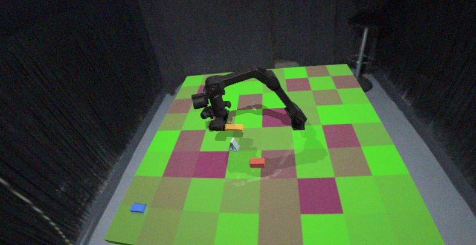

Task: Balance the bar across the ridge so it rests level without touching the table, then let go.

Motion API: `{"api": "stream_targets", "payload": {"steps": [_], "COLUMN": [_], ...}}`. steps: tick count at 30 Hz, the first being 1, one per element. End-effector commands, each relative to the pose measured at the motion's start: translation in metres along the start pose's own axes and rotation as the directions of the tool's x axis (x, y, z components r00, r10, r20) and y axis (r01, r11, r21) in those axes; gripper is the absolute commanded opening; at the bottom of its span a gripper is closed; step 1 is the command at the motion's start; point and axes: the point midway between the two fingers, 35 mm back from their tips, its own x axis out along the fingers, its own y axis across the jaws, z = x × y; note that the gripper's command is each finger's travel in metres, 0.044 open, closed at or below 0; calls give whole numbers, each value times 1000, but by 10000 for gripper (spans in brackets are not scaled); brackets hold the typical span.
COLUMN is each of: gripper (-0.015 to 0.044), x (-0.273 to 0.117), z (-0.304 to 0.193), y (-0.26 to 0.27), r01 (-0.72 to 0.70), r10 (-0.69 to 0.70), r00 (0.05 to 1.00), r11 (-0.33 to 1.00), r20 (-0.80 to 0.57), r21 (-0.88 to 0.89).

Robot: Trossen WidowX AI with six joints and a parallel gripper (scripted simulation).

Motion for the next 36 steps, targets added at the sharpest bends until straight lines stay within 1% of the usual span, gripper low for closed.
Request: {"api": "stream_targets", "payload": {"steps": [1, 5, 36], "gripper": [0, 0, 0], "x": [-1, -1, 43], "z": [-4, -9, -10], "y": [14, 26, 24], "r01": [1, 0, 0], "r10": [-1, 0, 0], "r00": [1000, 1000, 1000], "r11": [996, 983, 980], "r20": [1, 1, 1], "r21": [88, 183, 200]}}
